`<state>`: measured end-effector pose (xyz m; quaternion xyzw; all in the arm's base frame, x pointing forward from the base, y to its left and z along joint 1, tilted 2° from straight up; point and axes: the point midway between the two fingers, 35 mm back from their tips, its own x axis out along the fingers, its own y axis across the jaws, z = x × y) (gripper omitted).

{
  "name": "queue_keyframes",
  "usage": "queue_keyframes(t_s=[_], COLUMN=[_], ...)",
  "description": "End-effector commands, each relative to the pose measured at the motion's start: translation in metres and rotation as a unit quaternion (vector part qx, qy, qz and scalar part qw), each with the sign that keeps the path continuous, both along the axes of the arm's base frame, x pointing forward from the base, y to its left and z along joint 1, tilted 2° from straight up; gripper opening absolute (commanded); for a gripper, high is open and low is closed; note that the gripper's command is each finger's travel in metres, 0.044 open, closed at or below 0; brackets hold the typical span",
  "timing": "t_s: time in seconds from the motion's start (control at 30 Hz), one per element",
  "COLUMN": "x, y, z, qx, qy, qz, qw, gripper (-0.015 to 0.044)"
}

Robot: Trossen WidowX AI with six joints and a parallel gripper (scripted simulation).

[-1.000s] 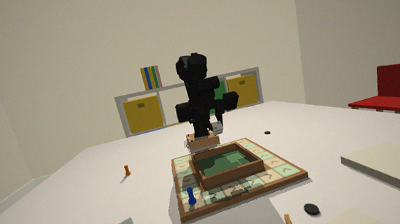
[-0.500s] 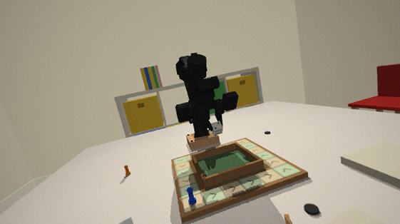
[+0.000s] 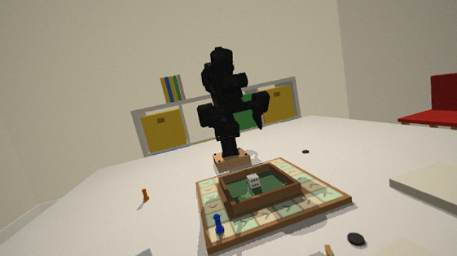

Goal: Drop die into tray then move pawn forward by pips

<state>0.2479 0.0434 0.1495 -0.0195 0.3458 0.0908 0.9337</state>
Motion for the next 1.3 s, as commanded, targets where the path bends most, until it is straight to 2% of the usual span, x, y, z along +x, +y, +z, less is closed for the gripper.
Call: queue_keyframes(t_s=[0.0, 0.27, 0.57, 0.67, 0.73, 0.97, 1.13, 1.27], x=[0.0, 0.011, 0.02, 0.018, 0.026, 0.105, 0.147, 0.151], y=[0.0, 0.003, 0.006, 0.005, 0.003, -0.039, -0.075, -0.08], z=[0.005, -0.013, -0.036, -0.034, -0.034, -0.042, -0.06, -0.063], qx=[-0.002, -0.037, -0.077, -0.067, -0.062, -0.009, 0.022, 0.026], qy=[0.005, 0.195, 0.4, 0.367, 0.37, 0.398, 0.41, 0.411], qz=[0.004, 0.008, 0.014, 0.01, -0.002, -0.131, -0.206, -0.214], qw=[1.0, 0.98, 0.913, 0.928, 0.927, 0.908, 0.888, 0.886], gripper=[0.044, 0.044, 0.044, 0.044, 0.0387, 0.0204, 0.02, 0.02])
